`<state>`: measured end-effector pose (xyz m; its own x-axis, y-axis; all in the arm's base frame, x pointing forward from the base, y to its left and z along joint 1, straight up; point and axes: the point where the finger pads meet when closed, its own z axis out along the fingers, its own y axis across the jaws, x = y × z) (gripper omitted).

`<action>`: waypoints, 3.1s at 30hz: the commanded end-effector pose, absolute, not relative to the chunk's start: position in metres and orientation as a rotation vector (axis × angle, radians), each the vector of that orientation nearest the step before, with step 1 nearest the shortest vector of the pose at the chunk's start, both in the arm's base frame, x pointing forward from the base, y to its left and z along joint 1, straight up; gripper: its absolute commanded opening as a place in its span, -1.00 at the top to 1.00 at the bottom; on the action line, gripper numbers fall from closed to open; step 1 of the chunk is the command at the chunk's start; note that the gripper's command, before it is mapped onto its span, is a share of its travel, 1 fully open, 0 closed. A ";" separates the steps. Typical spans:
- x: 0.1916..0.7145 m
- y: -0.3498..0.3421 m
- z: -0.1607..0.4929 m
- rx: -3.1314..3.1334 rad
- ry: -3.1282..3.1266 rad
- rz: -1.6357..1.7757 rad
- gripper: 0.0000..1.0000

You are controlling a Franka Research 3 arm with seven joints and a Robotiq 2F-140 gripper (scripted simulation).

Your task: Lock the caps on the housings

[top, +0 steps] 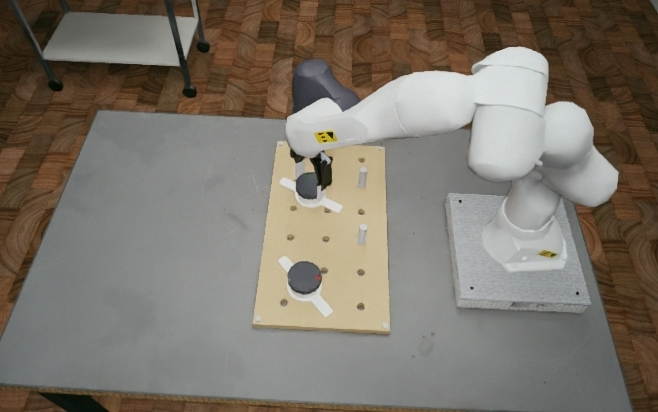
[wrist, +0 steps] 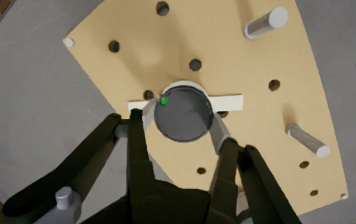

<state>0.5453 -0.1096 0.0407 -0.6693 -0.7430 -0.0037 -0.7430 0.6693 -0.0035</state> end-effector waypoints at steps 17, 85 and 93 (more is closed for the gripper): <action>0.543 -0.110 0.040 -1.289 2.865 0.000 0.80; 0.543 -0.110 0.048 -1.289 2.865 0.000 -0.55; 0.543 -0.110 0.061 -1.289 2.865 0.000 -0.55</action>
<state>0.5442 -0.1113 0.0567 -0.6586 -0.7525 -0.0013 -0.7524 0.6586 -0.0066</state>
